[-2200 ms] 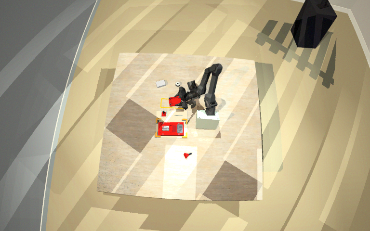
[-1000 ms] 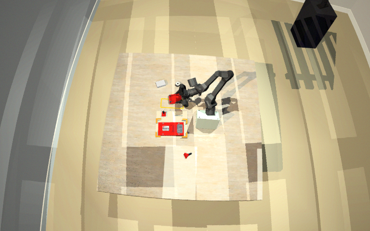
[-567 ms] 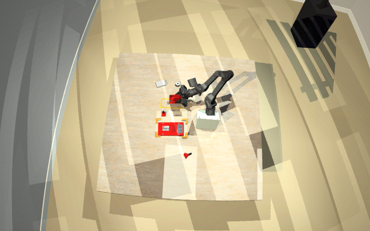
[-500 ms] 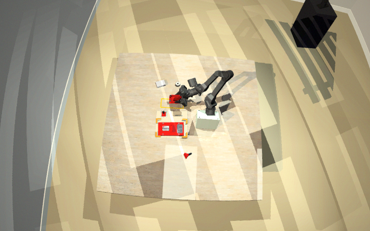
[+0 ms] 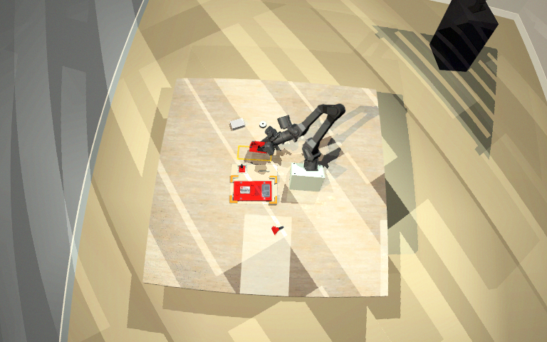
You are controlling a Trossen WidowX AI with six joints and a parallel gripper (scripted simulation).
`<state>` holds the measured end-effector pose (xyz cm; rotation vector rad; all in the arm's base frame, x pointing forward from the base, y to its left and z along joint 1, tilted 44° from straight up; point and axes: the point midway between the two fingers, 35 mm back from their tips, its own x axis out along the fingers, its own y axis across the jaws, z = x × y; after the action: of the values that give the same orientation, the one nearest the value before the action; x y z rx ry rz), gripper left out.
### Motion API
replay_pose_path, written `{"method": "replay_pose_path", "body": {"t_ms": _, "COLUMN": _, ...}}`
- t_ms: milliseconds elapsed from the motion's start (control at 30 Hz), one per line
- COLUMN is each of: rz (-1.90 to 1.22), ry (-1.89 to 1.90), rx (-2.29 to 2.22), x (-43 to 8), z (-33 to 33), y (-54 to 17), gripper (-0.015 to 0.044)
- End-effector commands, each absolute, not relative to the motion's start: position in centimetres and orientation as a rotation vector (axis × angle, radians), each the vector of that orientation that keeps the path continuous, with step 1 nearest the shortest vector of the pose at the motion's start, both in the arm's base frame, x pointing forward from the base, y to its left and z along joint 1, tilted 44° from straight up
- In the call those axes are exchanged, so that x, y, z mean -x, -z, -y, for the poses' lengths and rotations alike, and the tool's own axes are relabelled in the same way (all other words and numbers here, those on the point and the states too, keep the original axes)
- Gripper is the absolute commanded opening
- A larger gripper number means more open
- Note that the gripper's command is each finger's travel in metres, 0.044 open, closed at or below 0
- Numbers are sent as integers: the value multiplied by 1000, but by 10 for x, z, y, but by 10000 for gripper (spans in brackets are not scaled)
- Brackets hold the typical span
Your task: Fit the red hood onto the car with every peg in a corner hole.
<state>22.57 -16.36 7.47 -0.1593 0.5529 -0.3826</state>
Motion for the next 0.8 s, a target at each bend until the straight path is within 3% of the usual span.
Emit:
{"method": "replay_pose_path", "body": {"t_ms": 0, "rz": -531, "ry": 408, "rx": 74, "x": -226, "z": 164, "y": -75, "gripper": 0}}
{"method": "replay_pose_path", "body": {"t_ms": 767, "rz": -410, "ry": 537, "rx": -432, "x": -226, "z": 164, "y": -75, "gripper": 0}}
